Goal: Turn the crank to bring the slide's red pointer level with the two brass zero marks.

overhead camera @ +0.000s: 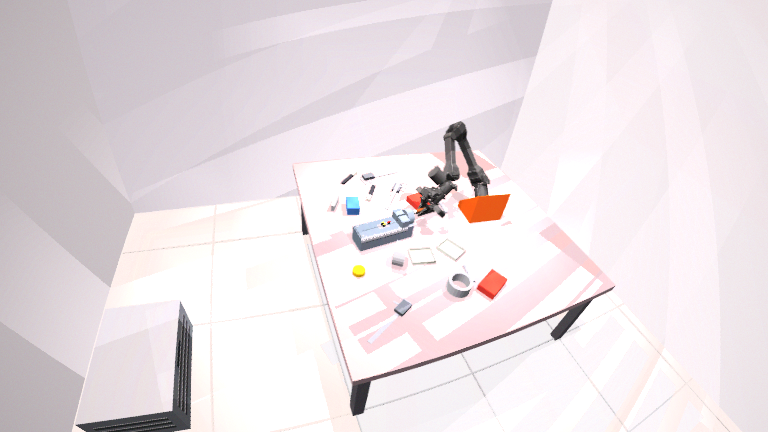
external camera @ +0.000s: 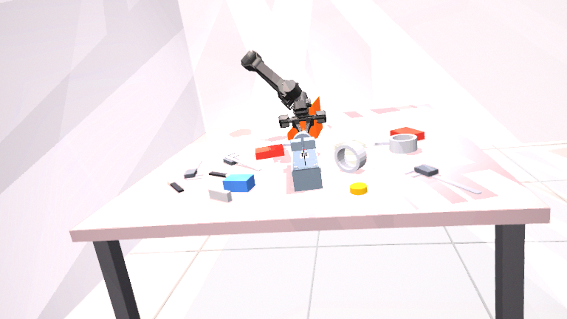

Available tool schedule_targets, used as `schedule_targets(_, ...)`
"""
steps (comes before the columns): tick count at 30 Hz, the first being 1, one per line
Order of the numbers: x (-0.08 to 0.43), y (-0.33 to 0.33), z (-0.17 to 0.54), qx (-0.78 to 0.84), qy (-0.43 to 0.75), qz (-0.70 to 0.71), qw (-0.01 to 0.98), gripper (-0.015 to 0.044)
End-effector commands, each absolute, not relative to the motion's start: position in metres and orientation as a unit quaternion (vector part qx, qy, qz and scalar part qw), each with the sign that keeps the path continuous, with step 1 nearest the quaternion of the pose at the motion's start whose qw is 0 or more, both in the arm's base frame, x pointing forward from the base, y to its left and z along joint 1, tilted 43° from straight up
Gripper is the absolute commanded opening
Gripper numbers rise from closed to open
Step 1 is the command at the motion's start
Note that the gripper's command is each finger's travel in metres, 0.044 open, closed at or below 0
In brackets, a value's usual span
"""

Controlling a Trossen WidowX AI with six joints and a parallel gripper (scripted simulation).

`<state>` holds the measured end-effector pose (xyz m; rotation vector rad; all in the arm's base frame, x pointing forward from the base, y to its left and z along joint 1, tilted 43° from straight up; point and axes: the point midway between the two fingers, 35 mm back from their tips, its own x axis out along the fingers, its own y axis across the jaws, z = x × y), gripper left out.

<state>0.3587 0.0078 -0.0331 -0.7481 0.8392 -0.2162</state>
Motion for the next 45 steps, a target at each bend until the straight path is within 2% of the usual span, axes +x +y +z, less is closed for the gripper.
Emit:
schedule_targets(1, 0.357, 0.012, -0.041, -0.354, 0.402, -0.090, 0.840, 0.0000)
schedule_targets(45, 0.355, -0.002, -0.074, -0.354, 0.402, -0.090, 0.839, 0.0000)
